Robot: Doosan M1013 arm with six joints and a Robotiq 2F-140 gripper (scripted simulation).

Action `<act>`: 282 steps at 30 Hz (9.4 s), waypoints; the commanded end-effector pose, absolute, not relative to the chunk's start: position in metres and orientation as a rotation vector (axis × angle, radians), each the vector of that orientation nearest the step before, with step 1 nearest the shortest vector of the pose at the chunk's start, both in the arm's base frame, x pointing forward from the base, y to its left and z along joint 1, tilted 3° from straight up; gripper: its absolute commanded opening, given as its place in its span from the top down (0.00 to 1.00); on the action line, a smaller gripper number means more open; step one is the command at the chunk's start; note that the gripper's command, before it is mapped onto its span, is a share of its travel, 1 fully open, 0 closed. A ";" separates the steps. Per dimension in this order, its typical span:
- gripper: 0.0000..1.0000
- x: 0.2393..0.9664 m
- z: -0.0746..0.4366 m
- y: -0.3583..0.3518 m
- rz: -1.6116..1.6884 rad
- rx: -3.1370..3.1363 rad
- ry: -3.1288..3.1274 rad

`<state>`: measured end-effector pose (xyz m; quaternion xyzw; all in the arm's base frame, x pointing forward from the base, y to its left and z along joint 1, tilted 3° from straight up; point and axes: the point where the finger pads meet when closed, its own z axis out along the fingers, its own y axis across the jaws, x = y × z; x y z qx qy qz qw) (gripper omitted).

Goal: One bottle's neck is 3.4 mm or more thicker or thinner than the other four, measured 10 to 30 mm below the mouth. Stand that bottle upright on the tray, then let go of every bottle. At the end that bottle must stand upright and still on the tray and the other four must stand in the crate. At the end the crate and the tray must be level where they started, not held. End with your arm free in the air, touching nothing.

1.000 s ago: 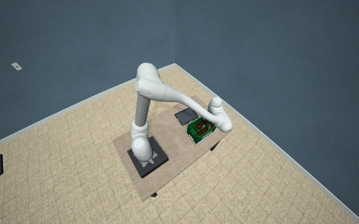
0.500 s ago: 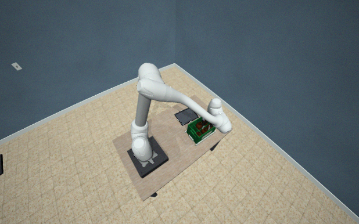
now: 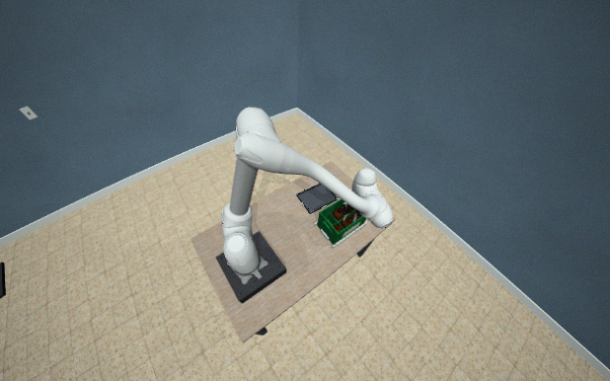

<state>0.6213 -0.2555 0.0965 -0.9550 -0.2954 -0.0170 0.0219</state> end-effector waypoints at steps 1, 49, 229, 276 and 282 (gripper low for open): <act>0.62 0.620 0.092 -0.253 -0.049 -2.957 -0.912; 0.62 0.620 0.092 -0.253 -0.049 -2.957 -0.912; 0.62 0.618 0.179 -0.258 -0.049 -2.957 -0.912; 1.00 0.618 0.179 -0.258 -0.049 -2.957 -0.912; 1.00 0.618 0.179 -0.258 -0.049 -2.957 -0.912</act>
